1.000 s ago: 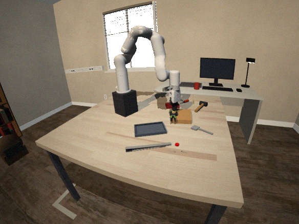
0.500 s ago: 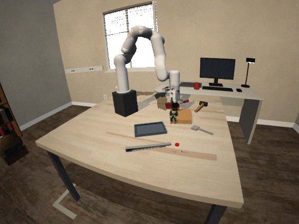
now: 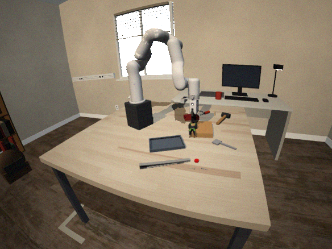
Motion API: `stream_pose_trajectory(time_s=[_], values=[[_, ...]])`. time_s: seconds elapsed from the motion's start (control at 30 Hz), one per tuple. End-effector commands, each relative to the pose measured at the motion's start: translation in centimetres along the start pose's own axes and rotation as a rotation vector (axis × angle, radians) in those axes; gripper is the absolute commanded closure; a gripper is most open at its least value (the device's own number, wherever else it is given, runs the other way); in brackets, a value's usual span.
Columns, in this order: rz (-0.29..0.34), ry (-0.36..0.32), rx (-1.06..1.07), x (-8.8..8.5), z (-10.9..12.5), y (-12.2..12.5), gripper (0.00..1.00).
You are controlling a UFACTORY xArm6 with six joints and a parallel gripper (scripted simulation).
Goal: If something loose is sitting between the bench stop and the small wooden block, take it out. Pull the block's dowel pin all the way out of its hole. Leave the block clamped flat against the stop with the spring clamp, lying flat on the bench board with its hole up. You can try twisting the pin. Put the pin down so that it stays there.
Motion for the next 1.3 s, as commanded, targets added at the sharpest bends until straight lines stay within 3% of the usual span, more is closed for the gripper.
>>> stream_pose_trajectory(time_s=[0.0,1.27], values=[[0.006,-0.005,-0.064,-0.13,0.14,-0.07,1.00],[0.004,-0.006,-0.669,-0.19,0.14,-0.06,1.00]])
Point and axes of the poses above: the point where the finger pads meet when closed, its own x axis out along the fingers, its own y axis across the jaws, z = x × y, the point moved 6 cm from there along -x, back along the fingers, and after that the axes turned 11 degrees about -x, right-handed, at the moved point
